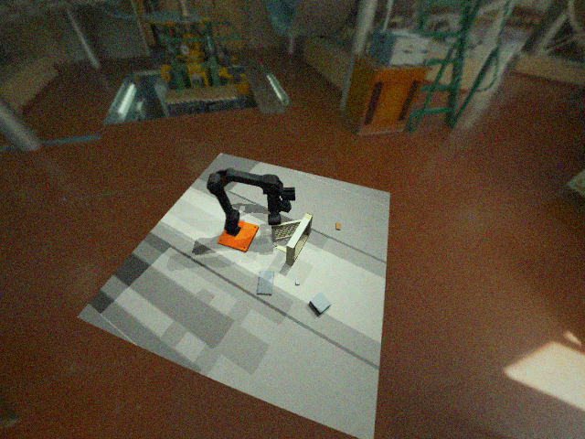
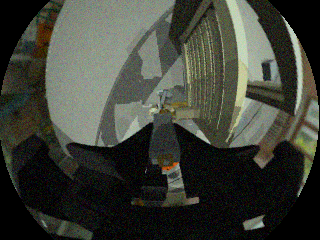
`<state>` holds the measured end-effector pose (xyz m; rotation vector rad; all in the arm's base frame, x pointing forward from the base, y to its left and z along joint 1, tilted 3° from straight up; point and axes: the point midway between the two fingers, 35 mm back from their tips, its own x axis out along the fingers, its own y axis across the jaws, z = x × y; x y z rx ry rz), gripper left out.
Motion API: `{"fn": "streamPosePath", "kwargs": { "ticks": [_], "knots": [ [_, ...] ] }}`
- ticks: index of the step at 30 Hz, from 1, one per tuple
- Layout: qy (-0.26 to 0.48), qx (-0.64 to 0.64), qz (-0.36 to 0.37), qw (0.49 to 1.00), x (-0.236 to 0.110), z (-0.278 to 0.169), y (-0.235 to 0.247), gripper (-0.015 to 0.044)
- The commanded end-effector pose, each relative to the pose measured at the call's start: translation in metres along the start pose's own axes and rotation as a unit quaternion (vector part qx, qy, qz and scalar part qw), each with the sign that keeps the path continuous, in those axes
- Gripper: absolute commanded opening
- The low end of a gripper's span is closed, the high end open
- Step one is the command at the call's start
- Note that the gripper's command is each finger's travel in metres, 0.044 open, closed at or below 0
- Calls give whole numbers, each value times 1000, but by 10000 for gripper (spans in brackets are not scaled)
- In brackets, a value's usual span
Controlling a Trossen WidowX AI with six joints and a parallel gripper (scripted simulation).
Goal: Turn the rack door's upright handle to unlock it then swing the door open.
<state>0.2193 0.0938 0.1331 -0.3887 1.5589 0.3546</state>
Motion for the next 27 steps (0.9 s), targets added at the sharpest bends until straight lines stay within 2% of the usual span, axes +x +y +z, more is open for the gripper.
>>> {"fn": "streamPosePath", "kwargs": {
  "ticks": [1, 27],
  "knots": [
    [-1, 32, 1, 999, 0, 2, 7, 11],
    [-1, 206, 4, 979, -1, 25, 56, 11]
  ]
}}
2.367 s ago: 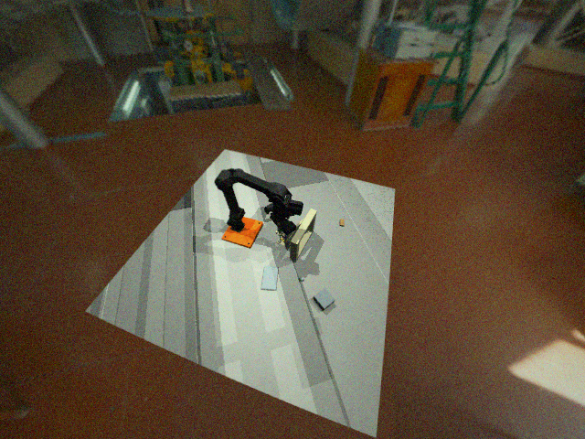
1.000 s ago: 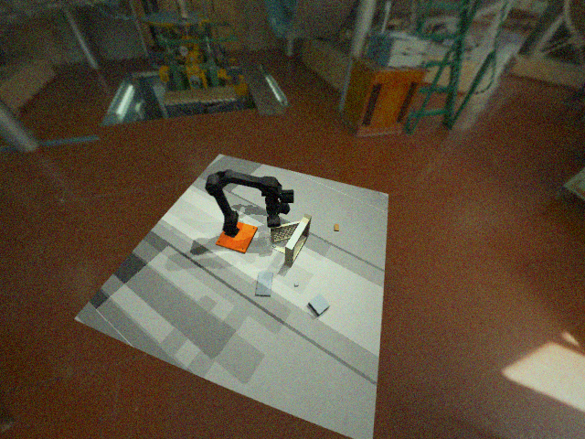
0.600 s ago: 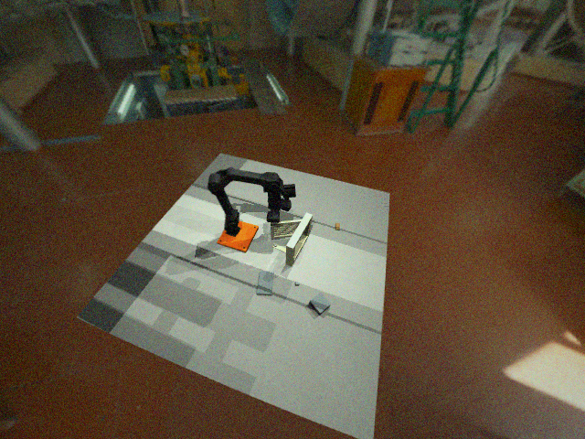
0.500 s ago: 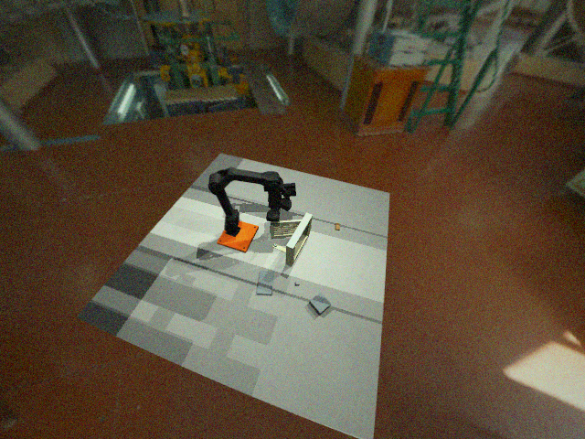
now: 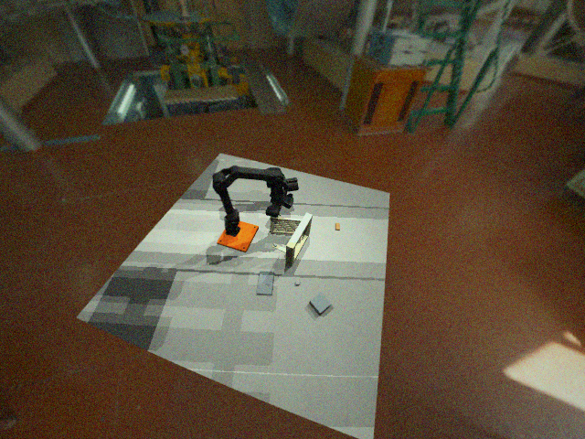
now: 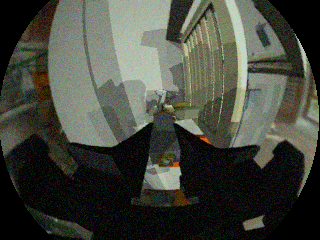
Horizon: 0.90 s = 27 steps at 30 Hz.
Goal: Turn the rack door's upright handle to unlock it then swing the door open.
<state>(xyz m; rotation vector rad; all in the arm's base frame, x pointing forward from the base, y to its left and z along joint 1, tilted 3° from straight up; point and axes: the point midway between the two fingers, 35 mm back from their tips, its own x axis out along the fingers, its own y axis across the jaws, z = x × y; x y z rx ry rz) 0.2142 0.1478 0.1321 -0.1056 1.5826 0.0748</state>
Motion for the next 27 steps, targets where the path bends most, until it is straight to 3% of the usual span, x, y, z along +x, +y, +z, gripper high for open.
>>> {"fn": "streamPosePath", "kwargs": {
  "ticks": [1, 27],
  "knots": [
    [0, 36, 1, 999, 0, 3, 9, 11],
    [0, 189, 3, 982, -1, 21, 52, 11]
  ]
}}
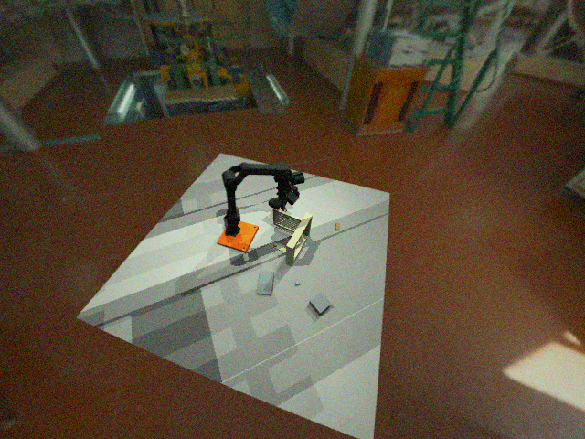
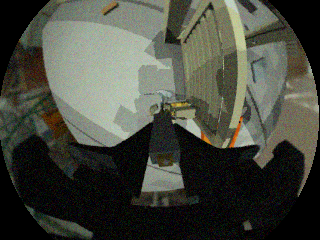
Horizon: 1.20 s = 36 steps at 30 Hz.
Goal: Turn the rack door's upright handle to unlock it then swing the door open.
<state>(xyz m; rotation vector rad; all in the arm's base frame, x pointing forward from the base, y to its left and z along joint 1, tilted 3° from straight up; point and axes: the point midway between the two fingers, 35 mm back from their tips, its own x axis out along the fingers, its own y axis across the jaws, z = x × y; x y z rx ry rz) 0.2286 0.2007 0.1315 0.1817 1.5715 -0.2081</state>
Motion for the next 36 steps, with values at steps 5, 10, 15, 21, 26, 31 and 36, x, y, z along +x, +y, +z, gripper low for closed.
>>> {"fn": "streamPosePath", "kwargs": {
  "ticks": [5, 10, 15, 21, 26, 31, 36],
  "knots": [
    [1, 9, 0, 1000, 0, 0, 2, 11],
    [1, 9, 0, 1000, 0, 0, 2, 64],
    [1, 9, 0, 1000, 0, 0, 2, 195],
    [1, 9, 0, 1000, -1, 0, 2, 283],
    [1, 9, 1, 1000, -7, 1, 2, 283],
    [0, 8, 1, 1000, -12, 1, 3, 283],
    [0, 8, 1, 1000, -18, 2, 3, 283]
  ]
}}
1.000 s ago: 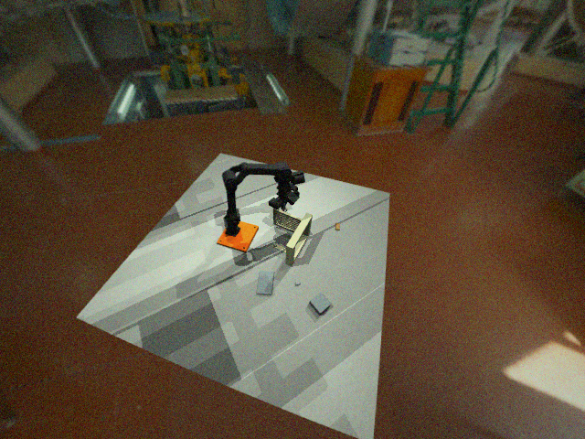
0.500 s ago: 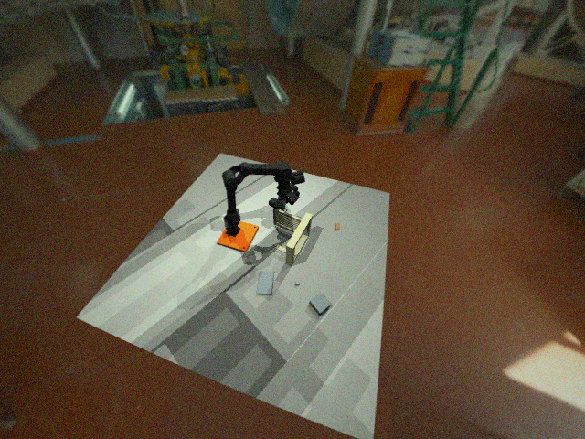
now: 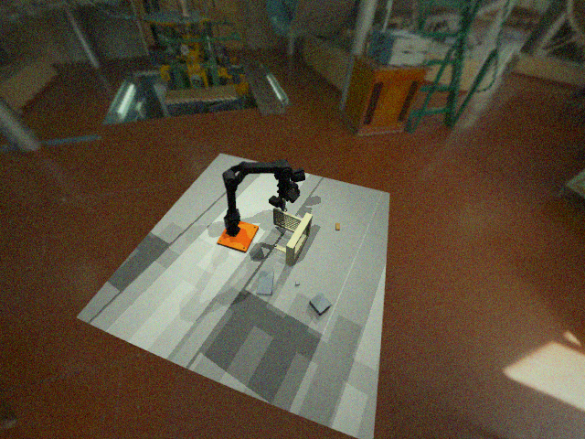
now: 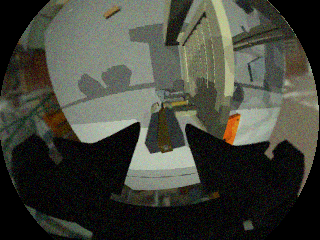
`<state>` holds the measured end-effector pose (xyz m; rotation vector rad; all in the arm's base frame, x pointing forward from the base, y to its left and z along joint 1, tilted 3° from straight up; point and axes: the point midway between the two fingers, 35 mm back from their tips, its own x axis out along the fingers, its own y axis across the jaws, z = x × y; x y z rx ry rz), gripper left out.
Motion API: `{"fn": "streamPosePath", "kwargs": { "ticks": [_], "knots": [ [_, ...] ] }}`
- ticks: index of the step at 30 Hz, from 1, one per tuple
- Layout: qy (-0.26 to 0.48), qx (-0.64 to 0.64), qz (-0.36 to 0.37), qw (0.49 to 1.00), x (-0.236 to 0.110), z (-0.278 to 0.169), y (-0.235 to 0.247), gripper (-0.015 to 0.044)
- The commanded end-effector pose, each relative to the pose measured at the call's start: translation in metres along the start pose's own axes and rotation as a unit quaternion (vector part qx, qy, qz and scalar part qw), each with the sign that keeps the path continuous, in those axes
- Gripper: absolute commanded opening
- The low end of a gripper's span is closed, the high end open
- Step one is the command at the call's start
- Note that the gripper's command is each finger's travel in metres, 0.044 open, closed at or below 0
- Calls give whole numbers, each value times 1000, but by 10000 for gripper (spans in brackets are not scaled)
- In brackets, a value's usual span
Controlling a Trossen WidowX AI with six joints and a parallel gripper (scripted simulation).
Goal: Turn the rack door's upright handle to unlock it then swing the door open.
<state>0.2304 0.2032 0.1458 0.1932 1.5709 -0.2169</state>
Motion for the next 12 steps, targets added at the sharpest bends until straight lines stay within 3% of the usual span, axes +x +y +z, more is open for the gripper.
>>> {"fn": "streamPosePath", "kwargs": {
  "ticks": [1, 12],
  "knots": [
    [-1, 1, 0, 1000, -5, 1, 1, 283],
    [-1, 1, 0, 1000, -17, 1, 1, 283]
  ]
}}
